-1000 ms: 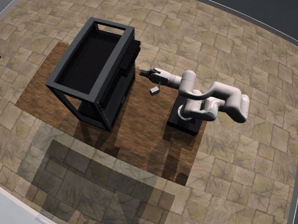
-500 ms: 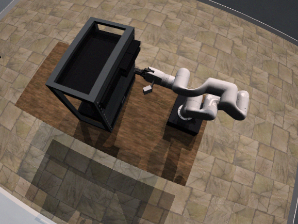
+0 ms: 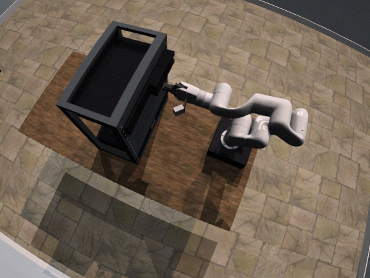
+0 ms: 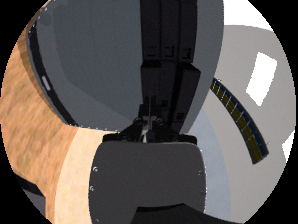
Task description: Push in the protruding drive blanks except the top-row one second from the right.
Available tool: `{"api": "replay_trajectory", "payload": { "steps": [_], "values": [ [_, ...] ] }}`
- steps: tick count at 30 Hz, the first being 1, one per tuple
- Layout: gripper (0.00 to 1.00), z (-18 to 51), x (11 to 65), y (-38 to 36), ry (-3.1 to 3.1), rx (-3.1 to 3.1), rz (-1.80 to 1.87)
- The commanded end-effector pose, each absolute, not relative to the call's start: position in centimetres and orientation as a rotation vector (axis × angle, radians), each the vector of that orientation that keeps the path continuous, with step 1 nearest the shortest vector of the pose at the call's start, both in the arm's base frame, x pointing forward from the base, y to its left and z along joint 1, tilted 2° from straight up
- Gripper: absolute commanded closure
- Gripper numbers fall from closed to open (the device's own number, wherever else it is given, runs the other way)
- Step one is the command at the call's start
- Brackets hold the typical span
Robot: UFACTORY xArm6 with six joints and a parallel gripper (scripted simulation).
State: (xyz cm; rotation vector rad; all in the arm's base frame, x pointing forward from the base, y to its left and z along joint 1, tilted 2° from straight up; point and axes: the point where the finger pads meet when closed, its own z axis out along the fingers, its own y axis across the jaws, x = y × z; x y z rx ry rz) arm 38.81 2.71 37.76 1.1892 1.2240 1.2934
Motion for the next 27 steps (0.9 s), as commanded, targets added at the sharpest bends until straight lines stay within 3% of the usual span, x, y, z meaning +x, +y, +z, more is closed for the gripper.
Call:
{"api": "replay_trajectory", "payload": {
  "steps": [1, 27],
  "values": [
    [1.00, 37.9, 38.9, 2.7, 1.222, 1.187, 1.295],
    [1.00, 38.1, 40.8, 2.8, 1.222, 1.187, 1.295]
  ]
}}
